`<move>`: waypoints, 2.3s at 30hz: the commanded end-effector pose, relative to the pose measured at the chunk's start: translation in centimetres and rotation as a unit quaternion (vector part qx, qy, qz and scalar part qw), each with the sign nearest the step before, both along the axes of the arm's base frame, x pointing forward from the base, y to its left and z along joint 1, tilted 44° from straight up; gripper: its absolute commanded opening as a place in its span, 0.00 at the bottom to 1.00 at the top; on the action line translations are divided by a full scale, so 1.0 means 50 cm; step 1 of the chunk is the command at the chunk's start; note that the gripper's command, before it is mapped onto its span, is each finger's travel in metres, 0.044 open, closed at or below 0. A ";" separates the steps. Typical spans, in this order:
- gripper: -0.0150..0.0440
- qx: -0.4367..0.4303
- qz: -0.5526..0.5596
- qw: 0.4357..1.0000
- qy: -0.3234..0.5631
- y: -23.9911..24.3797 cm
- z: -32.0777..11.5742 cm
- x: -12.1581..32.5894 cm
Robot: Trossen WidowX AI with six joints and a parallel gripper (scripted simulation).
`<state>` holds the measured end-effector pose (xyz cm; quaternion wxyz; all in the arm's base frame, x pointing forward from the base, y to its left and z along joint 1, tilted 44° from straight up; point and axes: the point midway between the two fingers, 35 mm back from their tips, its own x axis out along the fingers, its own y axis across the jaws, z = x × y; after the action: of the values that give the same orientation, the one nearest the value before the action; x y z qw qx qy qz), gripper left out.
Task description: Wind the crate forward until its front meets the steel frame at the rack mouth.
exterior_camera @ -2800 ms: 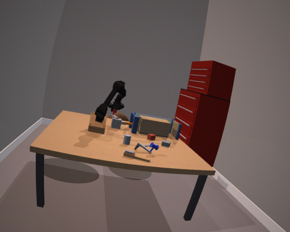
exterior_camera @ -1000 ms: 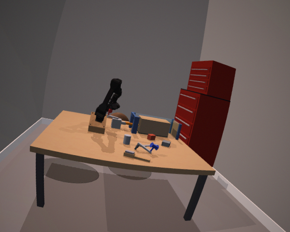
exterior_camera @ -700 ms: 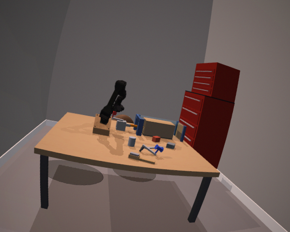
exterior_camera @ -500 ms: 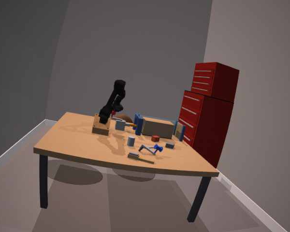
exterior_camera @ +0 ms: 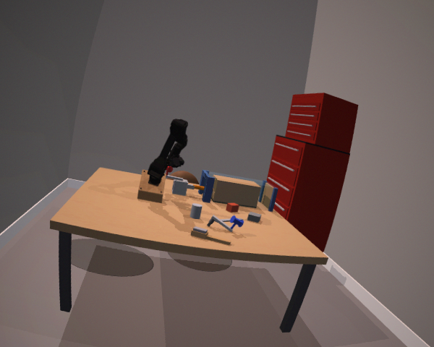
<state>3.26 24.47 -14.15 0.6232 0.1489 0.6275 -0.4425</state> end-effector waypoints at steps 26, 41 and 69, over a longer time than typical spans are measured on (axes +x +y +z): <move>0.25 -0.018 0.001 1.000 -0.005 -0.086 0.072 0.044; 0.25 -0.018 0.001 1.000 -0.005 -0.104 0.092 0.067; 0.25 -0.019 0.001 1.000 -0.006 -0.127 0.121 0.120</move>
<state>8.08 18.72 -8.48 0.6192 0.1391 0.6281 -0.4503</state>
